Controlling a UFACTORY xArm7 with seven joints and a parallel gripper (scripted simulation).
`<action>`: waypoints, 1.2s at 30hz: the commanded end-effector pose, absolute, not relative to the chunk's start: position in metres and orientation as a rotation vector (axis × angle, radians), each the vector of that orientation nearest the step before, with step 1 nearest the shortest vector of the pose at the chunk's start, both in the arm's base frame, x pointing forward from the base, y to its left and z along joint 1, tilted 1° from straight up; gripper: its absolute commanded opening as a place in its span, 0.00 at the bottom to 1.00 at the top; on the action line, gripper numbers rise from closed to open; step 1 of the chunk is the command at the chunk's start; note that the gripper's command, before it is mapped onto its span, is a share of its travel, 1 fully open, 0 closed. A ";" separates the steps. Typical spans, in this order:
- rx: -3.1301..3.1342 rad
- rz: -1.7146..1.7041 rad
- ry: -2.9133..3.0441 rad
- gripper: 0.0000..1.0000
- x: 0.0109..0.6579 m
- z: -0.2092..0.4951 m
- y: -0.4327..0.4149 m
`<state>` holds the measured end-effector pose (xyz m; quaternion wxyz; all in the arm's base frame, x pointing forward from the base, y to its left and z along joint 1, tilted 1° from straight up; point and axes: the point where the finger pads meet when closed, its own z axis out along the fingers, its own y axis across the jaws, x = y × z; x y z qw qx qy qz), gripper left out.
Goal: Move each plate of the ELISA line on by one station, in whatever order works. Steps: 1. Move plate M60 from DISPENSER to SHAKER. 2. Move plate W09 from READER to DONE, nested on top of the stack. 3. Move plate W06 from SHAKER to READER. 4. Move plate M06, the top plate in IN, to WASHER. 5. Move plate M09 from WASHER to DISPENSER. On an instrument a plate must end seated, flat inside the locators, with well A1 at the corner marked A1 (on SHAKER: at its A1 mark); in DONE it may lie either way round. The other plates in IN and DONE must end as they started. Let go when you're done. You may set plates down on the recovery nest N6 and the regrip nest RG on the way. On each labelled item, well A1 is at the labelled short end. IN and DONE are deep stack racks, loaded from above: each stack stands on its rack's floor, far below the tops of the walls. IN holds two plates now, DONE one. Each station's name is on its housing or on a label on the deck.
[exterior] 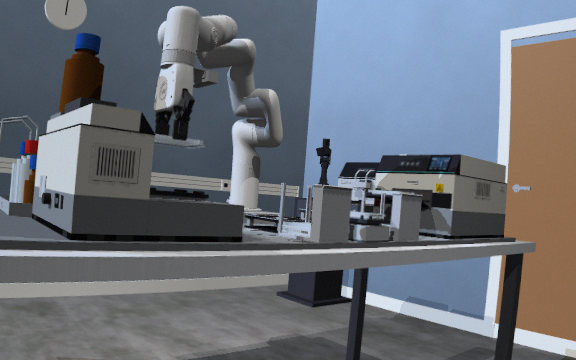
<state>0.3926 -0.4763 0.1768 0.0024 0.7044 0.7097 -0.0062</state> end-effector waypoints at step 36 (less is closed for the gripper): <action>2.206 -0.020 2.222 0.00 0.393 0.132 -0.478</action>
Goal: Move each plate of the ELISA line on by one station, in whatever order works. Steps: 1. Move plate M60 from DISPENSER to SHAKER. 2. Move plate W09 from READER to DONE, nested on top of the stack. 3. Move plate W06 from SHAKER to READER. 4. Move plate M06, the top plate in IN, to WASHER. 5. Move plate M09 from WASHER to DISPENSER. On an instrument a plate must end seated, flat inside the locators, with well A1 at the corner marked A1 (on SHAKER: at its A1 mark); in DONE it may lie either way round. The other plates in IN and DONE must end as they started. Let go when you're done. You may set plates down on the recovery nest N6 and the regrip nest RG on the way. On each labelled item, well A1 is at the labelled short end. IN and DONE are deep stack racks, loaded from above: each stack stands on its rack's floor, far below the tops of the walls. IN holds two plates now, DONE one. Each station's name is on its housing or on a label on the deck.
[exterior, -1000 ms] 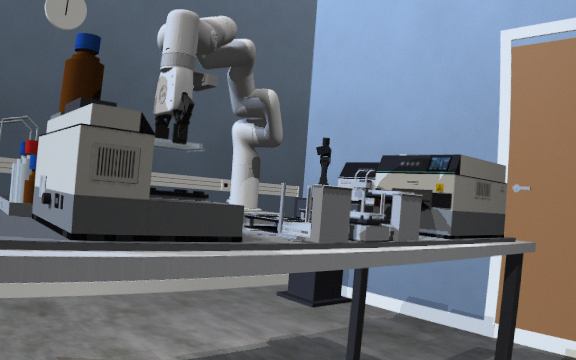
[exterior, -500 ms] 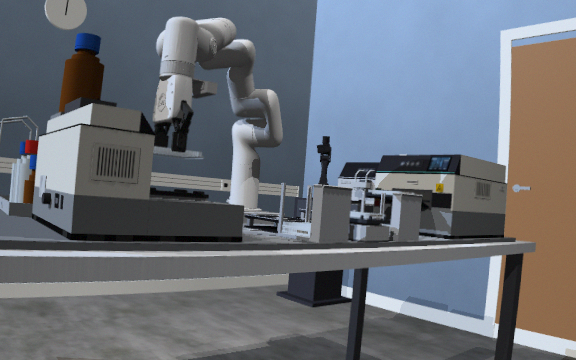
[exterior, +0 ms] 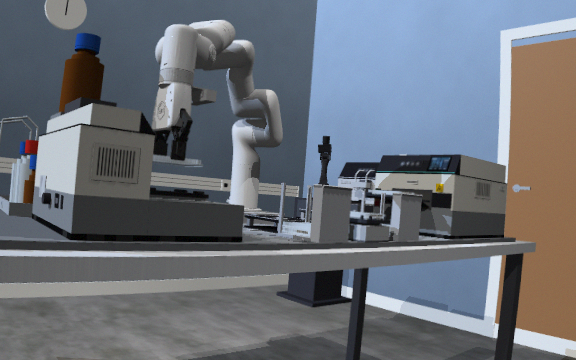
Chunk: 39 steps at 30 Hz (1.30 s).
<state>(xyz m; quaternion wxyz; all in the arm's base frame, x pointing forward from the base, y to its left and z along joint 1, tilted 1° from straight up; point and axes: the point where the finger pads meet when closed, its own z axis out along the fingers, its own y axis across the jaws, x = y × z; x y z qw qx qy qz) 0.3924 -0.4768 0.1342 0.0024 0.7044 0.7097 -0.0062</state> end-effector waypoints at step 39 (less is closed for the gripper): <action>2.206 -0.020 2.222 0.00 0.393 0.108 -0.478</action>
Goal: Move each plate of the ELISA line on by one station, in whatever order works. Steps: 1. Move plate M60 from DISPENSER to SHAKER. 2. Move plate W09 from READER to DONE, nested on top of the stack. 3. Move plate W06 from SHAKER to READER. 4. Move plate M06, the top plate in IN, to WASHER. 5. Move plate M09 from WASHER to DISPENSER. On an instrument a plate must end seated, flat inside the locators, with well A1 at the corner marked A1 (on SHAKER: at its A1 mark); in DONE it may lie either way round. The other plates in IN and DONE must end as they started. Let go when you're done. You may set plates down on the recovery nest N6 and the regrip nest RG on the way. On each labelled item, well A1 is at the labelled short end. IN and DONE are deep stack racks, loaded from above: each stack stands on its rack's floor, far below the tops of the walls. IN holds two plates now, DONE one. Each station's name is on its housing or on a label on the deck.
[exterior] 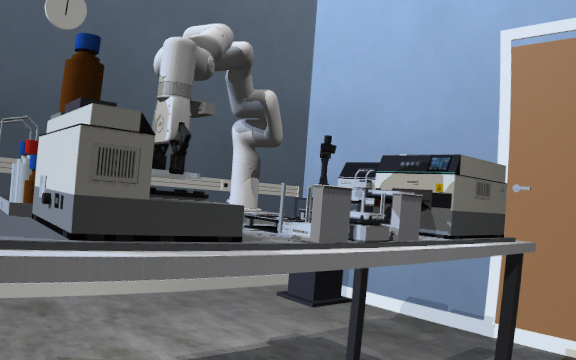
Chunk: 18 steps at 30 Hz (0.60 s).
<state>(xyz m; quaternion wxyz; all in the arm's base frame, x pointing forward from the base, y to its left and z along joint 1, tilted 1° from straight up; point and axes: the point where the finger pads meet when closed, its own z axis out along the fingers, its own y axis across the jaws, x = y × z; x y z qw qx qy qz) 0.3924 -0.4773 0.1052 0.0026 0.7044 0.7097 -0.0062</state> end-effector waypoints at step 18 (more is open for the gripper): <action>2.206 -0.020 2.222 0.00 0.393 0.090 -0.479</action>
